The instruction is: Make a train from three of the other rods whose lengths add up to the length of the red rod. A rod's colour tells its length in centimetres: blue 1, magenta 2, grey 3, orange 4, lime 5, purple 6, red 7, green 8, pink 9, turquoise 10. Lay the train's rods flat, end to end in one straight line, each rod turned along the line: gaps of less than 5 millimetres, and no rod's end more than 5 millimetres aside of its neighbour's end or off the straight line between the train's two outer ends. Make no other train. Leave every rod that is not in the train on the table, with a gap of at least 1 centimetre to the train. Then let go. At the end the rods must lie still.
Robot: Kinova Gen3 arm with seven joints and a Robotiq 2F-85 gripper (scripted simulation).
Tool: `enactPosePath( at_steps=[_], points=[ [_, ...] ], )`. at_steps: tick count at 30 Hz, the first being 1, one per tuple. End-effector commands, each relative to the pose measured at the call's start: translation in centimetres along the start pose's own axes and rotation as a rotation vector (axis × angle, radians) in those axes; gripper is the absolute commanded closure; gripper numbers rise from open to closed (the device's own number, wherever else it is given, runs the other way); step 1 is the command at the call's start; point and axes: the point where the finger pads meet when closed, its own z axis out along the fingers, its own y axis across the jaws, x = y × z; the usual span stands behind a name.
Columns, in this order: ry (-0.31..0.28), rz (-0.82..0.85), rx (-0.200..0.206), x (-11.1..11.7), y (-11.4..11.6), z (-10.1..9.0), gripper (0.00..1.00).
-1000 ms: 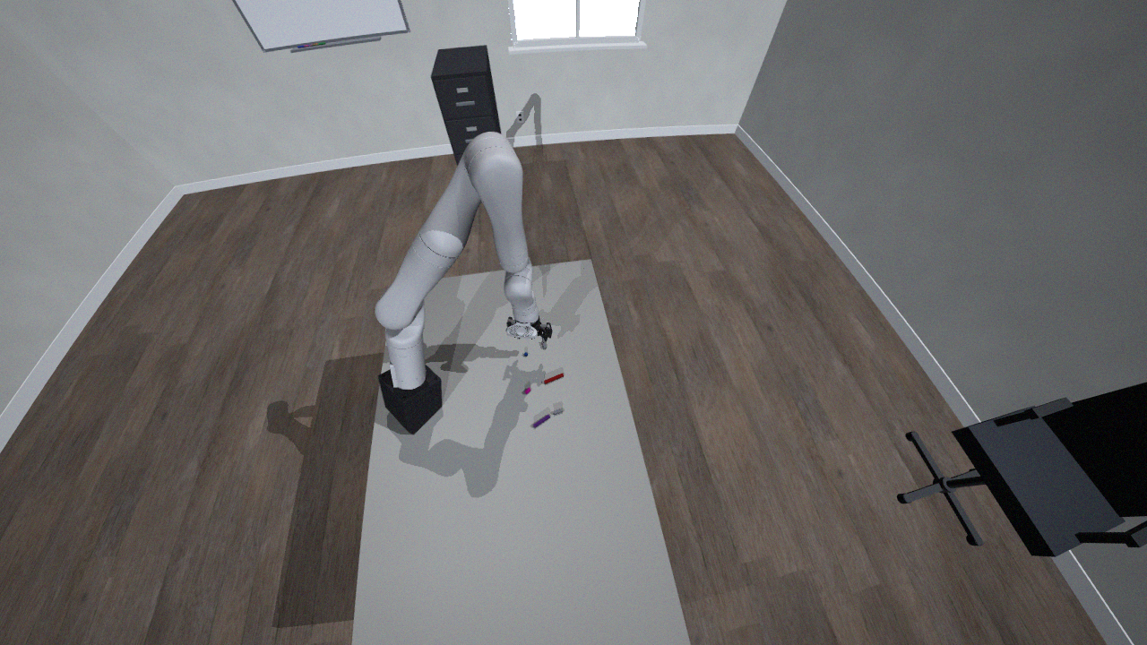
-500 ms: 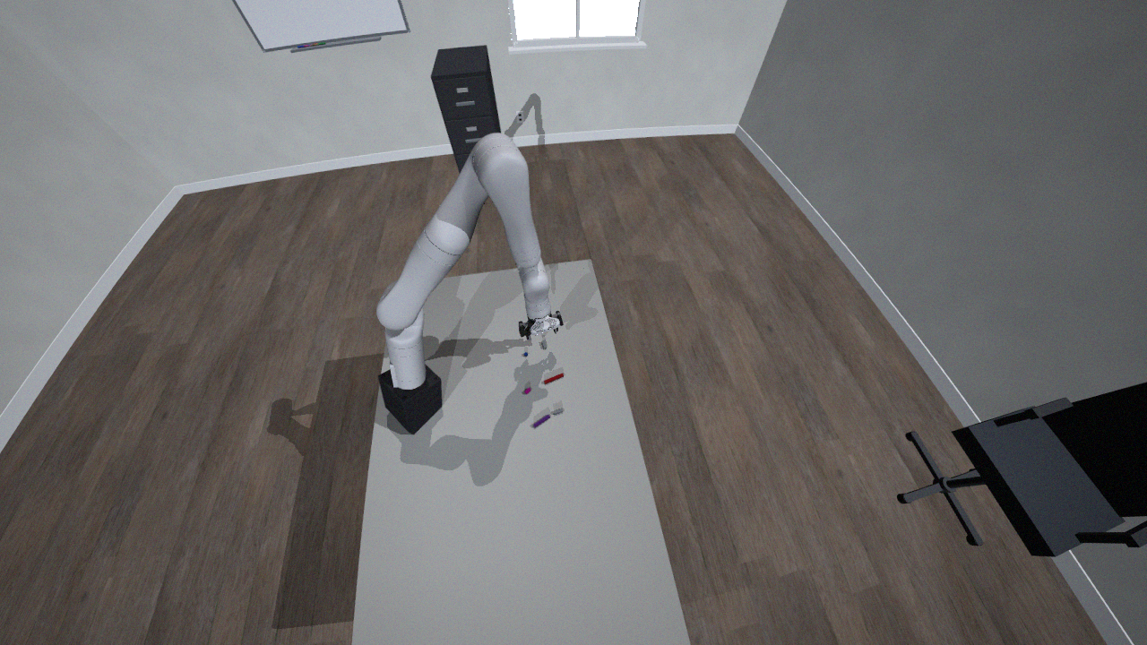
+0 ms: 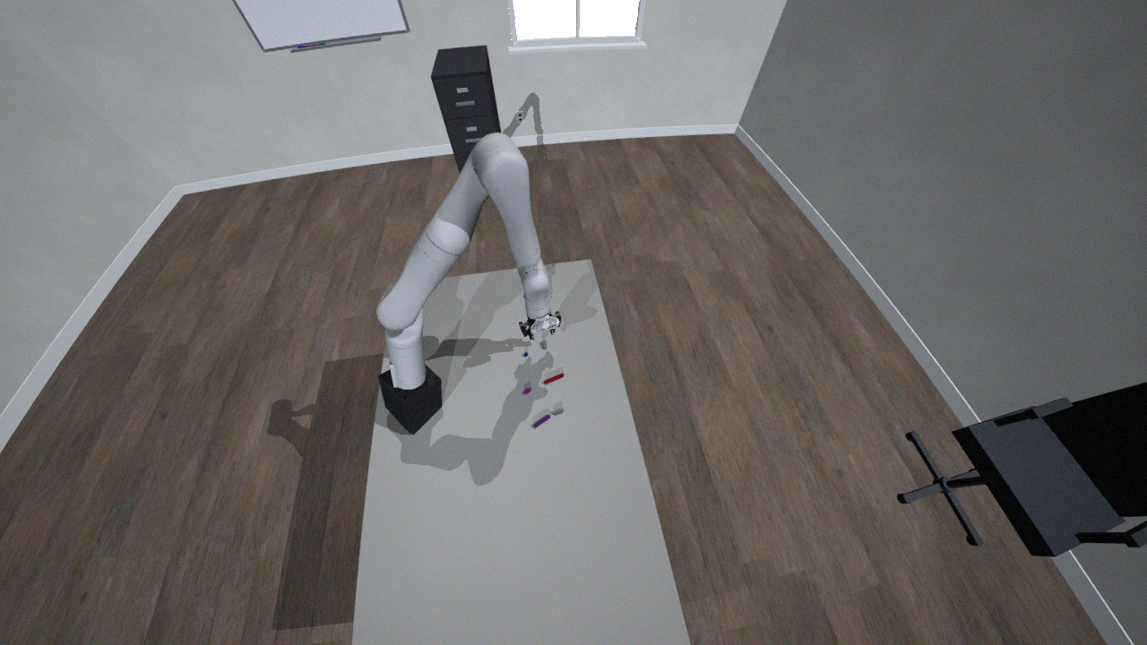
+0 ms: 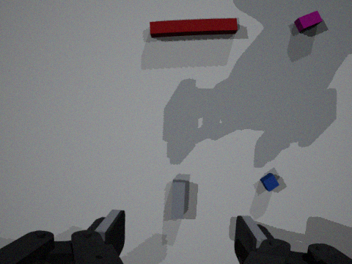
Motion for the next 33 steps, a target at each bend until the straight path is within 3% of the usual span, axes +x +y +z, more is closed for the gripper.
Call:
enactPosePath(
  at_steps=[1, 33],
  points=[
    [0.0, 0.0, 0.001, 0.0, -0.04, -0.04, 0.76],
    [-0.004, 0.0, 0.0, -0.01, -0.06, 0.44, 0.76]
  ],
)
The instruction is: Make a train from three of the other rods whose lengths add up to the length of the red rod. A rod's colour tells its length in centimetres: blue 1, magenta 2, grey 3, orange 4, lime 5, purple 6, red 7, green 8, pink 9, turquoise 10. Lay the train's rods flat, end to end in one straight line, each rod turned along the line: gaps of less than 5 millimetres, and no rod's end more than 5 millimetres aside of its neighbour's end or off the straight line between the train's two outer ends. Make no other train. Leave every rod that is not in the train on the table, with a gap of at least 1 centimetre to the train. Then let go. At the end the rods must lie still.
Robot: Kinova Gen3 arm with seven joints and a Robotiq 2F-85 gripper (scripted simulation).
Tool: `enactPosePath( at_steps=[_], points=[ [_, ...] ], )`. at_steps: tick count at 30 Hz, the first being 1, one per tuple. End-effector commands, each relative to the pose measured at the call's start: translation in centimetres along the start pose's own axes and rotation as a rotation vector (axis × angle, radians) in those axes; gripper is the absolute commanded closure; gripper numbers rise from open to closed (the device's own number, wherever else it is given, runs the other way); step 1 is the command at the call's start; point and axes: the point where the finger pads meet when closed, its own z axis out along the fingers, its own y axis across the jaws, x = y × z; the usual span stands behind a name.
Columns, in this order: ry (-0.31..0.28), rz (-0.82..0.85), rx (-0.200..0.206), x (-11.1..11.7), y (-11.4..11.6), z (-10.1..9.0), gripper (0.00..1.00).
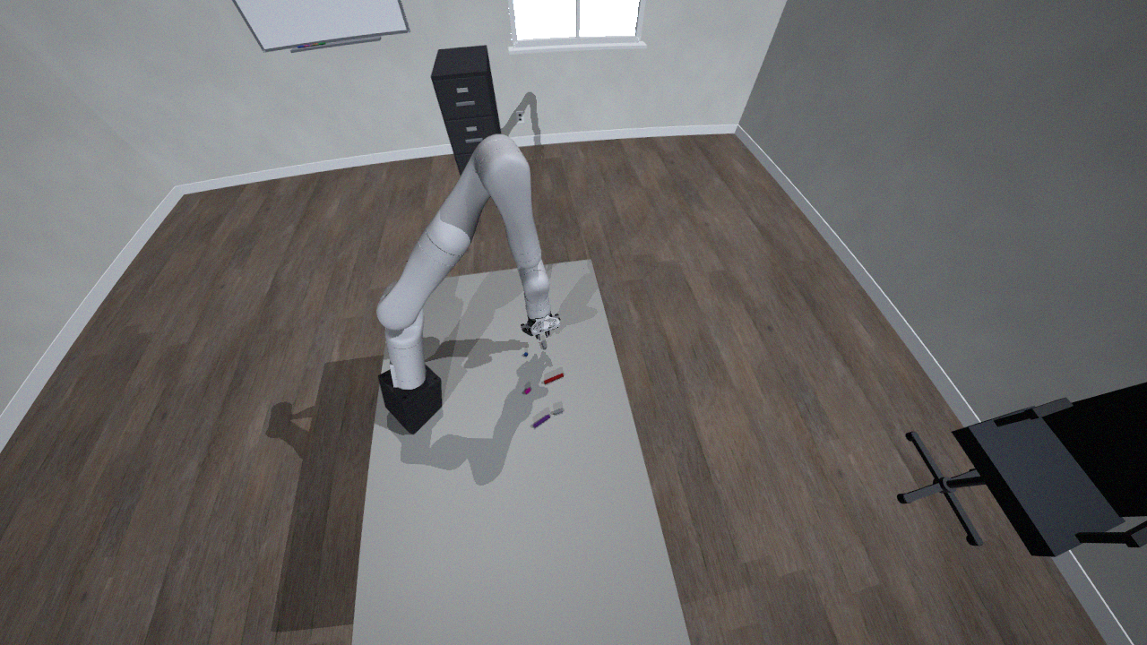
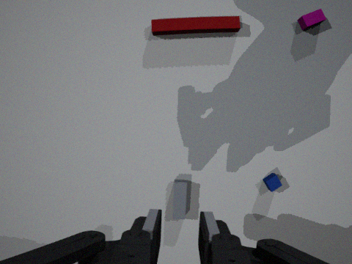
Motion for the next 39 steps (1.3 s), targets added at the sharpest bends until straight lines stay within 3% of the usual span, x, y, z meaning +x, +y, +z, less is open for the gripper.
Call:
enactPosePath(
  at_steps=[1, 39],
  points=[
    [-0.001, 0.002, -0.002, 0.0, 0.1, 0.2, 0.76],
    [-0.001, 0.002, -0.002, 0.0, -0.1, 4.6, 0.76]
  ],
)
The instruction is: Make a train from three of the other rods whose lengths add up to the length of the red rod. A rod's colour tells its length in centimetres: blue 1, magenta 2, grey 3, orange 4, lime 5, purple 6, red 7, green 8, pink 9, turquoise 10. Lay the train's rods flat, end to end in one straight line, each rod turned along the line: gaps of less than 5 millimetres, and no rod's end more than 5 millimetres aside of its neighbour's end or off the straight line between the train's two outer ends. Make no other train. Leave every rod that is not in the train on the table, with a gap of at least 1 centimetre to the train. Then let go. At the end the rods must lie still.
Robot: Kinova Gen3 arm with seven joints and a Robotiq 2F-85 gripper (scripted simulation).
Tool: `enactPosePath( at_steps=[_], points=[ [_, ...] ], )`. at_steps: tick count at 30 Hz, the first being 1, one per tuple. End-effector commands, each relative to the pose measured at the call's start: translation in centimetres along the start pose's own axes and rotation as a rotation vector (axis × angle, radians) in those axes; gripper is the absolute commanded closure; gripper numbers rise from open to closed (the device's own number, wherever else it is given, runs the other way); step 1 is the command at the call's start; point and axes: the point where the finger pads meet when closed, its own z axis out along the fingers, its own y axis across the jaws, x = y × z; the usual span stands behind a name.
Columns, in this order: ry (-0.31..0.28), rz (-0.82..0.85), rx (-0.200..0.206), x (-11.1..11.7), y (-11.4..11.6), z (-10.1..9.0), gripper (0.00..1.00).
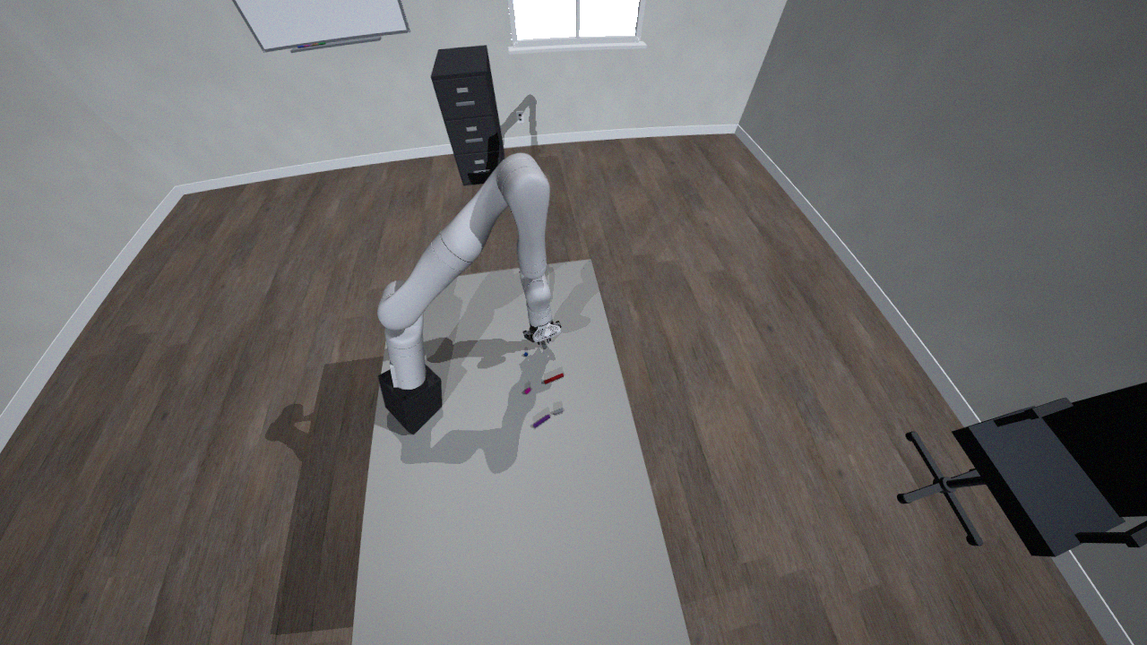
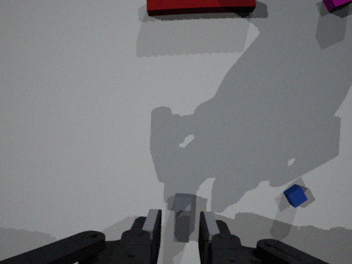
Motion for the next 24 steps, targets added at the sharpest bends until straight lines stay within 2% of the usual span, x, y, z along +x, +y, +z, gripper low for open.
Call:
enactPosePath(
  at_steps=[1, 24],
  points=[
    [-0.001, -0.001, -0.003, -0.07, 0.11, 0.28, 0.76],
    [-0.001, -0.001, -0.003, -0.07, 0.1, 0.52, 0.76]
  ],
)
